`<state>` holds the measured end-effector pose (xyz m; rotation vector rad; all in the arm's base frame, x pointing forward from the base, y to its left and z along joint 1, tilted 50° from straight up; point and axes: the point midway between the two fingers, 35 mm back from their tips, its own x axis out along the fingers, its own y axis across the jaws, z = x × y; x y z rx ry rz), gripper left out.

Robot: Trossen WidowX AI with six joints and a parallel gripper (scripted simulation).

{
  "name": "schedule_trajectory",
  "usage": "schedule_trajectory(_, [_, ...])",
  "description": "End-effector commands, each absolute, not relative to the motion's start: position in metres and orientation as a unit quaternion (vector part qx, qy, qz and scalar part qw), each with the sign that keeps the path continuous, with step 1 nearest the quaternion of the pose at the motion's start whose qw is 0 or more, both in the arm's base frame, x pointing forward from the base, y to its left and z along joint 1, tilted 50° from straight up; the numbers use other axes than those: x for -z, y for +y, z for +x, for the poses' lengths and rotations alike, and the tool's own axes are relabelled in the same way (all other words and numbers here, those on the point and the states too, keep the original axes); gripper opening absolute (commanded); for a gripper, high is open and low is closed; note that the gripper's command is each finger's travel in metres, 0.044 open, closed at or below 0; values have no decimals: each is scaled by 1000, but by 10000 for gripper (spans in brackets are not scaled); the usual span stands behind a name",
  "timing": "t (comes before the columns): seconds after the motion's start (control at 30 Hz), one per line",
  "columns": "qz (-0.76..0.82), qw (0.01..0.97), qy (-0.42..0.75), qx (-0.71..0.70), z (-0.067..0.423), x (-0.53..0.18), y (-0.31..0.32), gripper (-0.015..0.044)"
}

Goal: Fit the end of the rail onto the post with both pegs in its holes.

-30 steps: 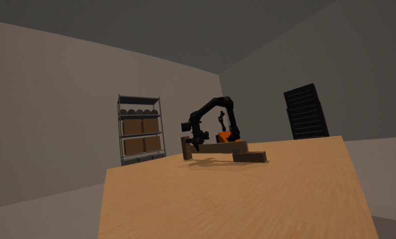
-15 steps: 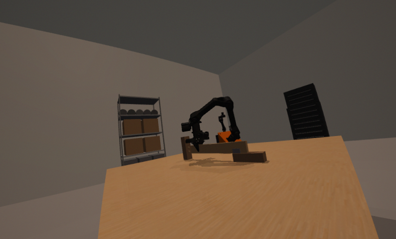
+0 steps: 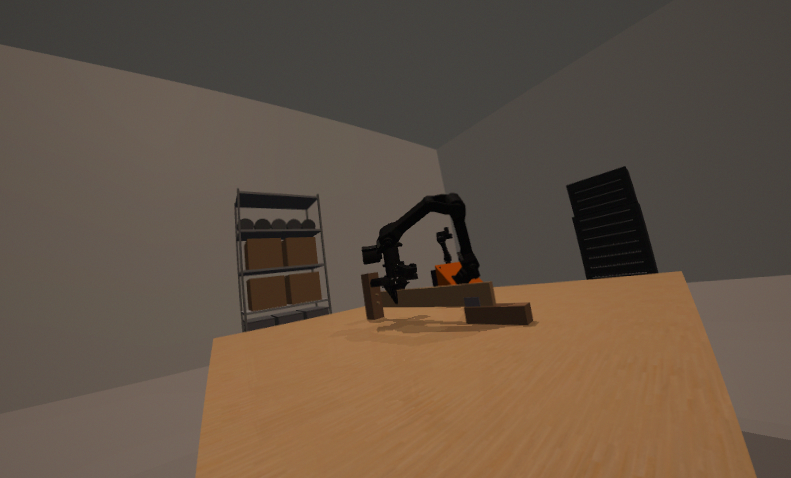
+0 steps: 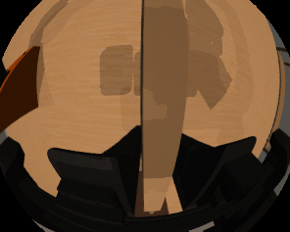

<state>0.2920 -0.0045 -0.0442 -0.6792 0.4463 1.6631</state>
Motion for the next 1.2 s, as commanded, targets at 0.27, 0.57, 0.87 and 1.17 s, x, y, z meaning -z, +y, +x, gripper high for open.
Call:
schedule_trajectory(0.27, [-298,602,191,-715,296,45,-10,0])
schedule_trajectory(0.57, [-298,602,191,-715,297,46,-13,0])
schedule_trajectory(0.87, [-298,602,191,-715,298,48,-14,0])
schedule_trajectory(1.17, [-298,602,191,-715,299,50,-14,0])
